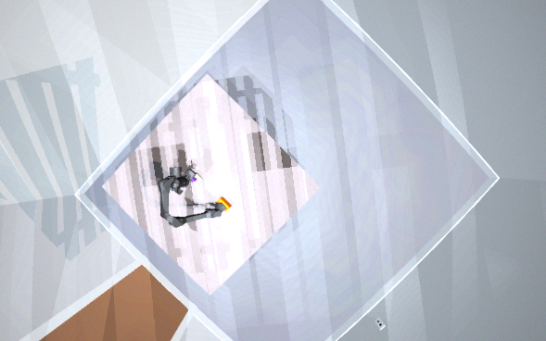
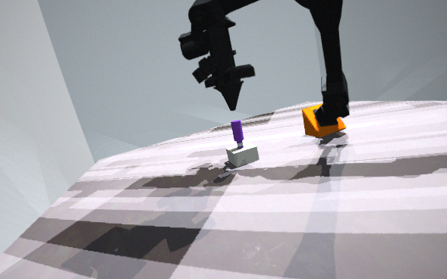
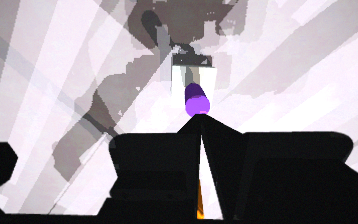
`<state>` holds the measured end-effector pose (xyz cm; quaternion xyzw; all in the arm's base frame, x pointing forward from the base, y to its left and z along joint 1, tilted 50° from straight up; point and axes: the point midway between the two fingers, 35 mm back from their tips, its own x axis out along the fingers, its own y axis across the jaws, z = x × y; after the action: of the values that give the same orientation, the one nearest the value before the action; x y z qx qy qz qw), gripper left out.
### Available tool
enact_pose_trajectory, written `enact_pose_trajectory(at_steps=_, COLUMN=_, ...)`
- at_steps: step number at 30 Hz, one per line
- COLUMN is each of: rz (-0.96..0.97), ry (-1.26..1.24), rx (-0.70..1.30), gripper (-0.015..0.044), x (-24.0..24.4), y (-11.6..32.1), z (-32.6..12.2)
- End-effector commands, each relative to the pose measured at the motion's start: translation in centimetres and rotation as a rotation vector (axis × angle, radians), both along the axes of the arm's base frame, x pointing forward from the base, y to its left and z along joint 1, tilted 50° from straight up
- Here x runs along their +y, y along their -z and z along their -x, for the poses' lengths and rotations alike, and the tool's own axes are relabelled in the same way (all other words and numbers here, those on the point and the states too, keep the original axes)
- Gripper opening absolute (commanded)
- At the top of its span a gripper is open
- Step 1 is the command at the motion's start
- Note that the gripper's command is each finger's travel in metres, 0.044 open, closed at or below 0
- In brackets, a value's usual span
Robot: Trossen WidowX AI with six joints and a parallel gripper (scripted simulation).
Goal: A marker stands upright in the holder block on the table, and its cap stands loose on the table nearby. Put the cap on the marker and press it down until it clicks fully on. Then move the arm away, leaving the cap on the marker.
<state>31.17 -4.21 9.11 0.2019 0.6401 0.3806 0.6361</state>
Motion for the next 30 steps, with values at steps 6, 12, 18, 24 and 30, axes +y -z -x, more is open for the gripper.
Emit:
enact_pose_trajectory(at_steps=6, rz=0.007, ry=0.042, rx=0.063, gripper=0.0, x=0.7, y=0.7, z=0.1)
enact_pose_trajectory(at_steps=12, rz=0.008, ry=0.054, rx=0.079, gripper=0.0, x=1.4, y=1.4, z=0.3)
enact_pose_trajectory(at_steps=18, rz=0.008, ry=0.057, rx=0.083, gripper=0.0, x=2.1, y=2.0, z=0.4)
enact_pose_trajectory(at_steps=24, rz=0.008, ry=0.058, rx=0.084, gripper=0.0, x=2.9, y=2.6, z=0.5)
enact_pose_trajectory(at_steps=30, rz=0.012, ry=0.057, rx=0.077, gripper=0.0, x=2.4, y=2.3, z=0.3)
